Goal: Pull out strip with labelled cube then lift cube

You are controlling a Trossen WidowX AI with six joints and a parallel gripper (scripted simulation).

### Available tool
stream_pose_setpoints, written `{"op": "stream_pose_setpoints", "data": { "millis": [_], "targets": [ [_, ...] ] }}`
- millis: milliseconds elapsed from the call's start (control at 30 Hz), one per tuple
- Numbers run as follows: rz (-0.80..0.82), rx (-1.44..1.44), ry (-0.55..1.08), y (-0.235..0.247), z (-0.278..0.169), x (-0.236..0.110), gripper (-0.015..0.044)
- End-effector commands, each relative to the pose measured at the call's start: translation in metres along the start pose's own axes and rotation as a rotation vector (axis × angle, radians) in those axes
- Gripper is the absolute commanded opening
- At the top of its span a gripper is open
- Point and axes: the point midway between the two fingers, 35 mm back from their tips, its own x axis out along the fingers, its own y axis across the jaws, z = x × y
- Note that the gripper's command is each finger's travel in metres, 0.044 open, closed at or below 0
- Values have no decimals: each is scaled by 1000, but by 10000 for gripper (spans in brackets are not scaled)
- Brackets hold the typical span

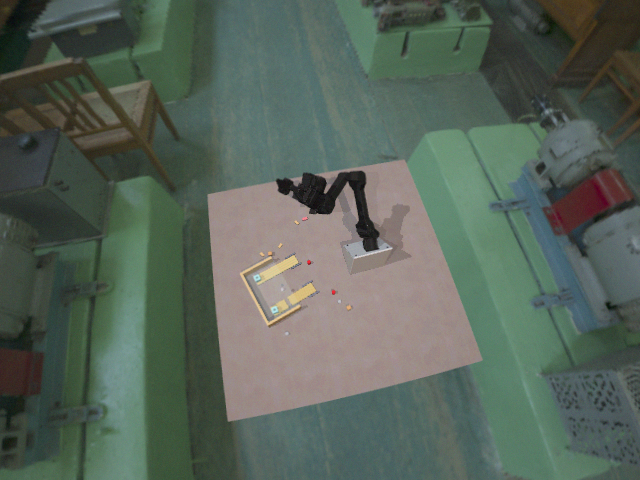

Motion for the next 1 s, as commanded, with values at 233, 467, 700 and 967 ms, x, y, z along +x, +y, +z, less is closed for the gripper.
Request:
{"op": "stream_pose_setpoints", "data": {
  "millis": [233, 467, 700, 967],
  "targets": [
    [-236, -133, 517, -26, -154, -102, 400],
    [-350, -260, 842, -41, -216, -196, 400],
    [-435, -425, 1182, -52, -245, -305, 400],
    [-476, -621, 1521, -60, -238, -415, 400]
  ]
}}
